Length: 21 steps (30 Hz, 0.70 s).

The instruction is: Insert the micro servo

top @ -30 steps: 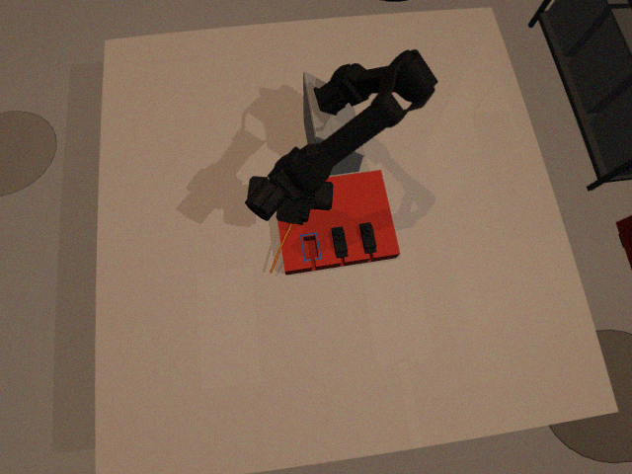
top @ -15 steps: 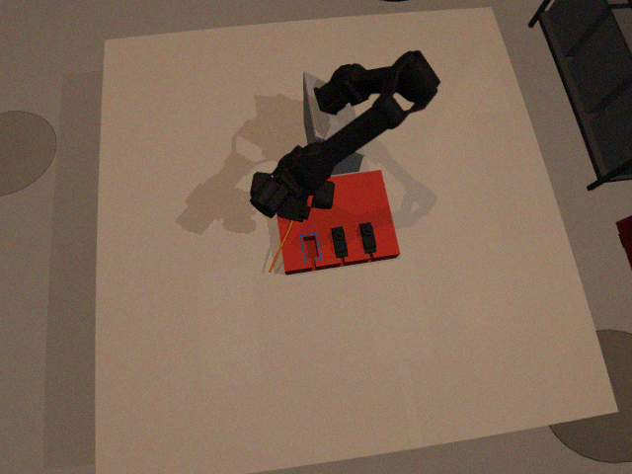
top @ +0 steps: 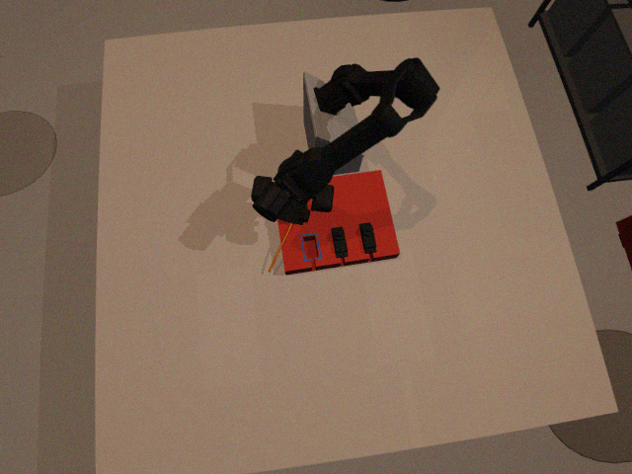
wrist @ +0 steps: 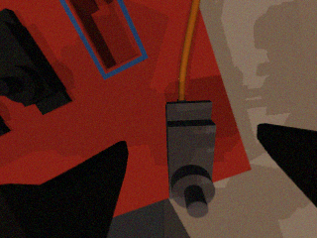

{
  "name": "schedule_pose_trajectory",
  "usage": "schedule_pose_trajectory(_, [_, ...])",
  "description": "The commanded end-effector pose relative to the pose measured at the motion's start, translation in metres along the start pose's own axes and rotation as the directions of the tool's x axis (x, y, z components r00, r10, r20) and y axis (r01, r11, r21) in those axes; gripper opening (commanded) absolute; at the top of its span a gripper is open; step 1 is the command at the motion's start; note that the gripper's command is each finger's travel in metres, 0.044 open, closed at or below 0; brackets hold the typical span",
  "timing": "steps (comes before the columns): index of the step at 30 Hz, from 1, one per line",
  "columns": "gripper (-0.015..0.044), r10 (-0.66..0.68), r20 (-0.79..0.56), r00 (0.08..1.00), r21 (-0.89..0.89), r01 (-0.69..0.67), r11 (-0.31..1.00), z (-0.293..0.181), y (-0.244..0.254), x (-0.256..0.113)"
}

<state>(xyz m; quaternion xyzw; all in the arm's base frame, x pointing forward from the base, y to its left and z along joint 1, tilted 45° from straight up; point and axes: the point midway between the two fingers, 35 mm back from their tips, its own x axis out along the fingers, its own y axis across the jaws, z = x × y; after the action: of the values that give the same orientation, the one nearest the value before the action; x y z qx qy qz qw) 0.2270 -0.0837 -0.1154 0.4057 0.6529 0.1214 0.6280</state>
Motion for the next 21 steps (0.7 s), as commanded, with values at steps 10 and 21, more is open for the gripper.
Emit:
schedule_pose_trajectory(10, [0.0151,0.006,0.0,1.0,0.007,-0.006,1.0,-0.0011,0.0001,0.0031])
schedule_pose_trajectory(21, [0.0,0.005,0.0,1.0,0.007,-0.005,1.0,-0.0007,-0.0002,-0.0066])
